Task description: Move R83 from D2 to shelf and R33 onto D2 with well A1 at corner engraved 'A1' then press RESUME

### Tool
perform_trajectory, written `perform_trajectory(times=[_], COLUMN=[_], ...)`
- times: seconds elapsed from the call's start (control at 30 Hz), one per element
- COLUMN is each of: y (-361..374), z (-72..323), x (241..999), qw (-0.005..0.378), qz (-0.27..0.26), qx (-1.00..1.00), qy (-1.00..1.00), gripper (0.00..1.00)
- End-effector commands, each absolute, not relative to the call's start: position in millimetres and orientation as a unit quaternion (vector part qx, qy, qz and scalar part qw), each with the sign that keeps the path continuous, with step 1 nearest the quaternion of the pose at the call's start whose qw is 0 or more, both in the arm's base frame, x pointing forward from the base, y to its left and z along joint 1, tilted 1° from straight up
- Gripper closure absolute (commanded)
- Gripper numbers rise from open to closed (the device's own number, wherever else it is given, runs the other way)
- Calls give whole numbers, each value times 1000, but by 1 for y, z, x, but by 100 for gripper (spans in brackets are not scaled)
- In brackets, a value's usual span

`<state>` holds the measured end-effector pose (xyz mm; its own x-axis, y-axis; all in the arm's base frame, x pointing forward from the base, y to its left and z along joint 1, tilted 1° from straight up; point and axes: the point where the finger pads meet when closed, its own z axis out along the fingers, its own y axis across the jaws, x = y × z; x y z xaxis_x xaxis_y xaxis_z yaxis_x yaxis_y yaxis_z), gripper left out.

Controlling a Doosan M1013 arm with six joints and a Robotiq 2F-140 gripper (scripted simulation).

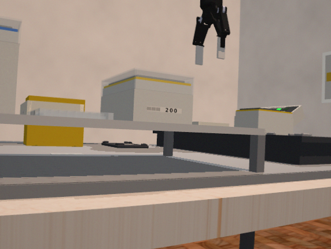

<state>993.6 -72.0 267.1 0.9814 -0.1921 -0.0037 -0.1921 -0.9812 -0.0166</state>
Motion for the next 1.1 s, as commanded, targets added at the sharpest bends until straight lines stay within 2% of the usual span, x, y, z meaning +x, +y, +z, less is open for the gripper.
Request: perform_trajectory(times=[0.0, 1.07], y=[-72, -71], z=[266, 219], x=[994, 994], qw=[9, 9], qz=[1, 1], qx=[-995, -995], qy=[97, 97], gripper=[23, 23])
